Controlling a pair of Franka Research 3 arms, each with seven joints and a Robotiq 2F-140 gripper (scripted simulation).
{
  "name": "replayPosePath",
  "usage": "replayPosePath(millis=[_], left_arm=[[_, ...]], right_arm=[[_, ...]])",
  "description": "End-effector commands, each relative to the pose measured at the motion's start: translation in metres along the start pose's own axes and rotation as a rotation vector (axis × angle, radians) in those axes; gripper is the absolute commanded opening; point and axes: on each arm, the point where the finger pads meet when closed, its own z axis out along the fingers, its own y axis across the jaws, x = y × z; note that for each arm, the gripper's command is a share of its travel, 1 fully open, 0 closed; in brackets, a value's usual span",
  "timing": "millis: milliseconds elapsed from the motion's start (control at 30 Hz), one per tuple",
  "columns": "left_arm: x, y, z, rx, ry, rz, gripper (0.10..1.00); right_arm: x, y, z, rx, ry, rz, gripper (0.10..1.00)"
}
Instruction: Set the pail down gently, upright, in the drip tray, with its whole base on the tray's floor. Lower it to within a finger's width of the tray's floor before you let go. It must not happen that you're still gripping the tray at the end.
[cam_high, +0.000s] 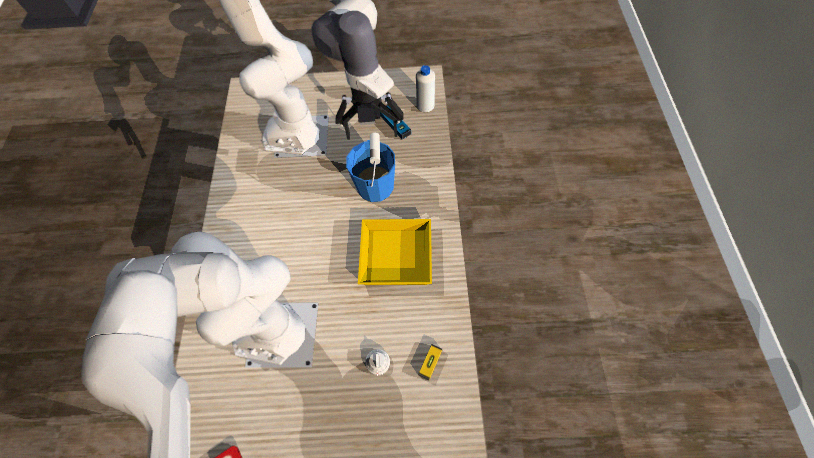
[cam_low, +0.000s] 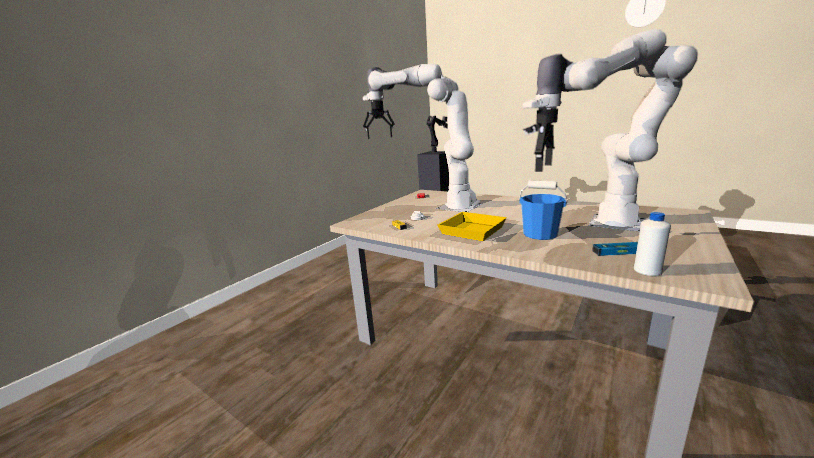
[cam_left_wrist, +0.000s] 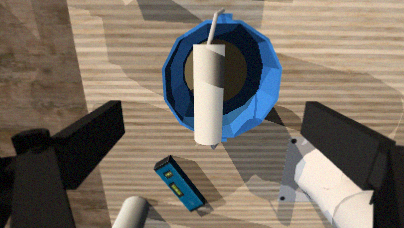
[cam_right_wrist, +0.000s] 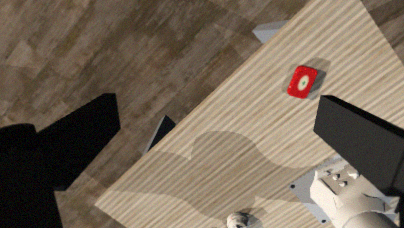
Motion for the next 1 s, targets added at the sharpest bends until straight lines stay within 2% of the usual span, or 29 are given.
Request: replayPosePath(millis=[0, 433, 967], left_arm=[[0.000, -0.001, 0.003, 0.002, 0.002, -0.006, 1.000], [0.001, -0.001, 0.024, 0.002, 0.002, -0.006, 1.000], [0.001, -0.001, 0.059, 0.002, 0.002, -0.006, 1.000]], right_arm=[[-0.001, 0.001, 0.001, -0.002, -0.005, 0.007, 1.000], [-0.001, 0.001, 0.001, -0.002, -0.005, 0.007, 1.000], [-0.001, 0.001, 0.001, -0.002, -0.005, 0.007, 1.000]])
